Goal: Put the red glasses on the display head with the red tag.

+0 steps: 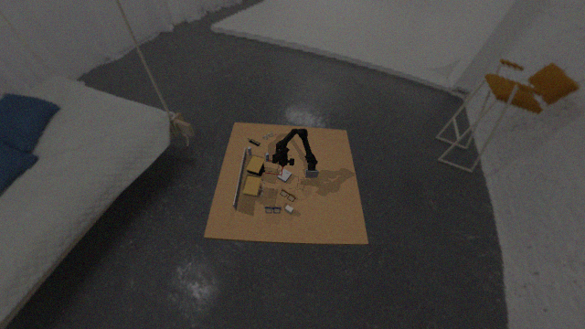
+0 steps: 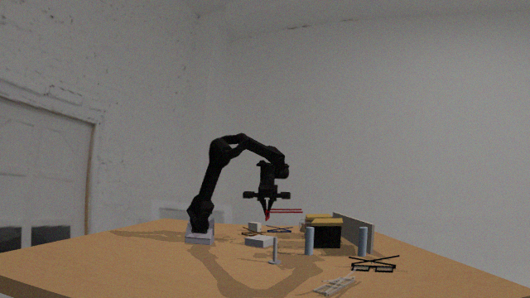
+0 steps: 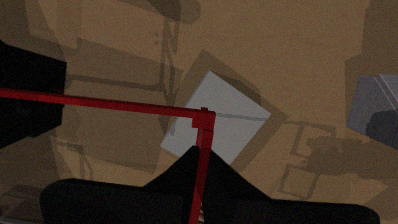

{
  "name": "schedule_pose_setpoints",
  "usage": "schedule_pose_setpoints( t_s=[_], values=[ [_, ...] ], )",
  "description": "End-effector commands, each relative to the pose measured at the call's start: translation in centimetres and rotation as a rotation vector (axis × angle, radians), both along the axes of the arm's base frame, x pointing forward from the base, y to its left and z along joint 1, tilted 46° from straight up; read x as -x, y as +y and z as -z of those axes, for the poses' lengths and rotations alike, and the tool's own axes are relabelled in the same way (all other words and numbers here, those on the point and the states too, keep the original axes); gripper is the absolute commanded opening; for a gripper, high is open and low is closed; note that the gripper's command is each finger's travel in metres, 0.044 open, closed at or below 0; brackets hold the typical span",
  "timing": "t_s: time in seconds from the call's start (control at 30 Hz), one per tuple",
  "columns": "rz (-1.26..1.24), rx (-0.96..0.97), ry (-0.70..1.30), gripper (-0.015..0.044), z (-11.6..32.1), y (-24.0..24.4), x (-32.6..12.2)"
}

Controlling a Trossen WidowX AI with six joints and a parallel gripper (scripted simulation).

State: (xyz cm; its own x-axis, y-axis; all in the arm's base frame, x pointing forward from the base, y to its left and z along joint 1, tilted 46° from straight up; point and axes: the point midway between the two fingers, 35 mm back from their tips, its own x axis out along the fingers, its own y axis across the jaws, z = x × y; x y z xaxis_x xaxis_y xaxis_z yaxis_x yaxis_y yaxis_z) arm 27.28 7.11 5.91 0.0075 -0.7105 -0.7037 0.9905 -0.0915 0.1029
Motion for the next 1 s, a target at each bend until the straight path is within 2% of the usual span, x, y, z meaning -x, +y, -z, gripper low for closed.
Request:
schedule_pose_setpoints(
  t_s=[0.0,0.97],
  values=[
    [0.092,0.001,-0.086,0.0,0.5,0.4,0.4],
    [0.125,0.006,-0.119,0.0,2.7,-1.8,0.5]
  ],
)
